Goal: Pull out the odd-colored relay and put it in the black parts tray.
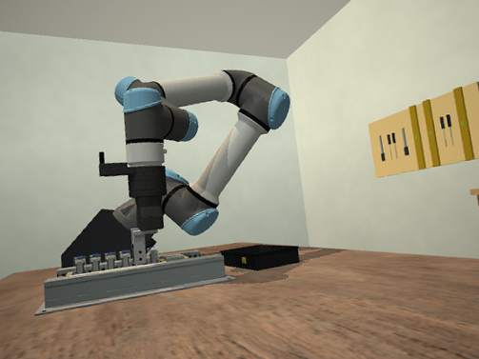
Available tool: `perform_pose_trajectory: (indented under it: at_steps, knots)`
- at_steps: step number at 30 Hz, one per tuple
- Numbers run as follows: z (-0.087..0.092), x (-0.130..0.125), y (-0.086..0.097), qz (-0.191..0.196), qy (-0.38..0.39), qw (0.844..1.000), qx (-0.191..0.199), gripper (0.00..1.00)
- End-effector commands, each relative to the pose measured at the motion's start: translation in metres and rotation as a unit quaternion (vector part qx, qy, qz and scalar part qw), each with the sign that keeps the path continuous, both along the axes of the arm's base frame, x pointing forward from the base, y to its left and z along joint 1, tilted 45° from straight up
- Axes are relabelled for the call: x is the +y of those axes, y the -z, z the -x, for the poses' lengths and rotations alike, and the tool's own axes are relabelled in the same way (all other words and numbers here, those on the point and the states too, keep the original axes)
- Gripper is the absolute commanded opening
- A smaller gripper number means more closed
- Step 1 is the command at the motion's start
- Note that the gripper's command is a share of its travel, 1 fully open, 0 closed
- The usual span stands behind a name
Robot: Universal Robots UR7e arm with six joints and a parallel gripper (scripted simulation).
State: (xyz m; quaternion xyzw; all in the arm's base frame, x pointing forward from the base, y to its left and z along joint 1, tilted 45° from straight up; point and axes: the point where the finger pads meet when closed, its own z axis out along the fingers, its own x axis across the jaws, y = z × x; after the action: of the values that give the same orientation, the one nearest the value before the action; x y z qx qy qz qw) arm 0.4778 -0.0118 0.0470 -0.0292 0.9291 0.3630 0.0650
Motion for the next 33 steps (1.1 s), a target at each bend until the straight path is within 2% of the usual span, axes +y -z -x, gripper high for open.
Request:
perform_pose_trajectory:
  at_steps: [1,33]
  knots:
    - [-0.0002,-0.0004,-0.0002,0.0,-0.001,1.0,0.001,0.0]
    - [0.0013,-0.0005,-0.0001,-0.003,0.02,1.0,-0.022,0.0]
